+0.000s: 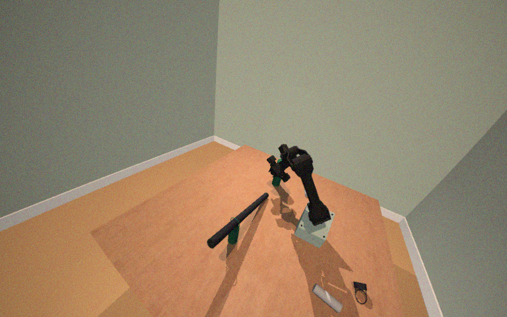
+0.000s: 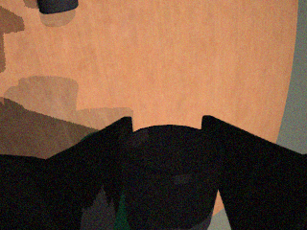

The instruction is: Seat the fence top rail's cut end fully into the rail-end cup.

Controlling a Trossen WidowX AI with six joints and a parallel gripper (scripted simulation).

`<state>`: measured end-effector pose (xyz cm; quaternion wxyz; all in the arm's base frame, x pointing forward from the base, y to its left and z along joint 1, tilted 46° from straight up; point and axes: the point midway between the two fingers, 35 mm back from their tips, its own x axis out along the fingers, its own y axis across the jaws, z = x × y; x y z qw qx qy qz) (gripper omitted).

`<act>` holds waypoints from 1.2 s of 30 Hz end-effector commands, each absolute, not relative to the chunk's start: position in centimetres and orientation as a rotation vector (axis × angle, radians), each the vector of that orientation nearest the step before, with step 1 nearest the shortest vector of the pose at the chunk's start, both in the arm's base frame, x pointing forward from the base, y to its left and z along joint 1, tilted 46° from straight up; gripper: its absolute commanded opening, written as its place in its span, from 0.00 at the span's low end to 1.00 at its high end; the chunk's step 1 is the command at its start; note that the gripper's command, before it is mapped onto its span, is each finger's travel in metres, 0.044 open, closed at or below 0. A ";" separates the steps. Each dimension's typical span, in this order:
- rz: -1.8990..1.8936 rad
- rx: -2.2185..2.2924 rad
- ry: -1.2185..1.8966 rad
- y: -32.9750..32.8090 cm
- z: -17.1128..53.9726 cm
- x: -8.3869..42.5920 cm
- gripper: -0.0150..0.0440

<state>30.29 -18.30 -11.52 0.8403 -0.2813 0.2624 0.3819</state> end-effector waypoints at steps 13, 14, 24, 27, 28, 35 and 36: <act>0.830 -0.622 0.514 -18.2 -11.7 29.5 0.25; 0.834 -0.626 0.508 -18.2 -11.7 29.4 0.25; 0.855 -0.659 0.464 -18.1 -11.7 28.9 0.25; 0.860 -0.666 0.454 -18.1 -11.7 28.8 0.25; 0.862 -0.668 0.451 -18.1 -11.7 28.7 0.25; 0.863 -0.675 0.446 -18.0 -11.4 28.9 0.25; 0.863 -0.675 0.446 -18.0 -11.4 28.9 0.25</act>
